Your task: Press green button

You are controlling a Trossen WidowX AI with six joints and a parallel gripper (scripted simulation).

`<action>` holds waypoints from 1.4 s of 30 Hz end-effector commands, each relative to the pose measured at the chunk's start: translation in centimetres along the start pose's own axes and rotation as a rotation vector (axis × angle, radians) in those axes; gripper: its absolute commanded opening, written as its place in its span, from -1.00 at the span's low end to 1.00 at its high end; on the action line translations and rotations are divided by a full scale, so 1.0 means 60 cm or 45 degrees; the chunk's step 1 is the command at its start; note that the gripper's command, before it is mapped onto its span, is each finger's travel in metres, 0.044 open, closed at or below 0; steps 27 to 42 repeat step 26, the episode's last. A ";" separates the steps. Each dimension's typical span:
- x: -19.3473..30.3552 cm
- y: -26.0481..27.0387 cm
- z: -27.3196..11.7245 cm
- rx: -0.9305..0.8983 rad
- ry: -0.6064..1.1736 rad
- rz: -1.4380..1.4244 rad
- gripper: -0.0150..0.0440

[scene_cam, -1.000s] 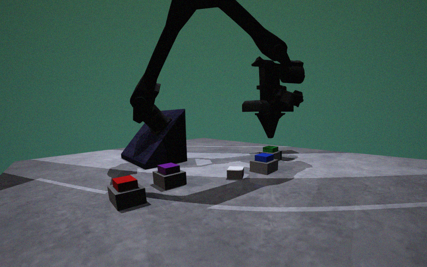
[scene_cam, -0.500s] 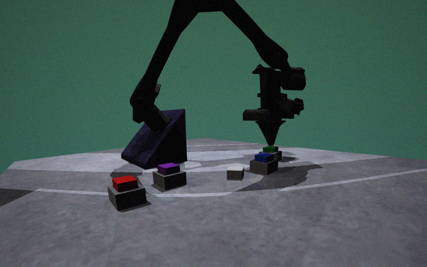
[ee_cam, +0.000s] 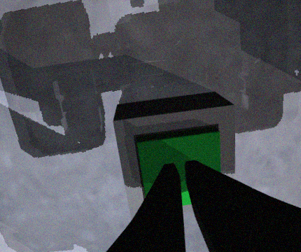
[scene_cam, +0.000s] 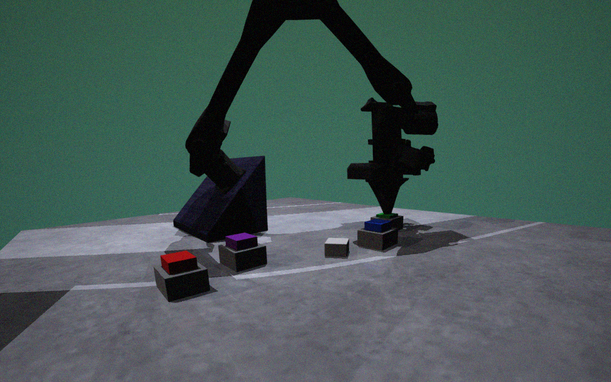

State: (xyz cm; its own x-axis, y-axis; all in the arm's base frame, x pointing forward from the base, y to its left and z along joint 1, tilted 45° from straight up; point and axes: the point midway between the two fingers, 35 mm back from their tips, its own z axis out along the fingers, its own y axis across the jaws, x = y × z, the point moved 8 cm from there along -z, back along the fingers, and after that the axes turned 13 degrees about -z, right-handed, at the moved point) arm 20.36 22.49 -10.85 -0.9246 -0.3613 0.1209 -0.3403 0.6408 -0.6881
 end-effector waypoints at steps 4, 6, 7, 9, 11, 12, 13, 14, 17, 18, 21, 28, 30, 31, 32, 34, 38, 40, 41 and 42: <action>0.001 0.000 0.001 0.004 0.000 -0.007 -0.42; 0.001 0.000 0.001 0.004 0.000 -0.007 -0.42; 0.001 0.000 0.001 0.004 0.000 -0.007 -0.42; 0.000 0.000 -0.006 0.001 0.001 -0.001 -0.42; 0.000 0.000 -0.049 0.002 0.000 -0.007 -0.42; 0.001 0.000 -0.056 0.002 0.000 -0.007 -0.42; 0.001 0.000 -0.056 0.002 0.000 -0.007 -0.42; 0.001 0.000 -0.056 0.002 0.000 -0.007 -0.42; 0.000 0.000 -0.062 0.002 0.000 -0.007 -0.33; 0.000 0.000 -0.078 0.001 0.000 -0.008 -0.25; 0.002 -0.006 -0.153 0.000 0.000 -0.008 0.02; 0.003 -0.006 -0.159 0.000 0.001 -0.008 0.38; 0.003 -0.006 -0.159 0.000 0.001 -0.008 0.38; 0.003 -0.006 -0.159 0.000 0.001 -0.008 0.38; 0.003 -0.006 -0.159 0.000 0.001 -0.008 0.38; 0.003 -0.006 -0.159 0.000 0.001 -0.008 0.38; 0.003 -0.006 -0.159 0.000 0.001 -0.008 0.38; 0.003 -0.006 -0.159 0.000 0.001 -0.008 0.38; 0.003 -0.006 -0.159 0.000 0.001 -0.008 0.38; 0.003 -0.006 -0.159 0.000 0.001 -0.008 0.38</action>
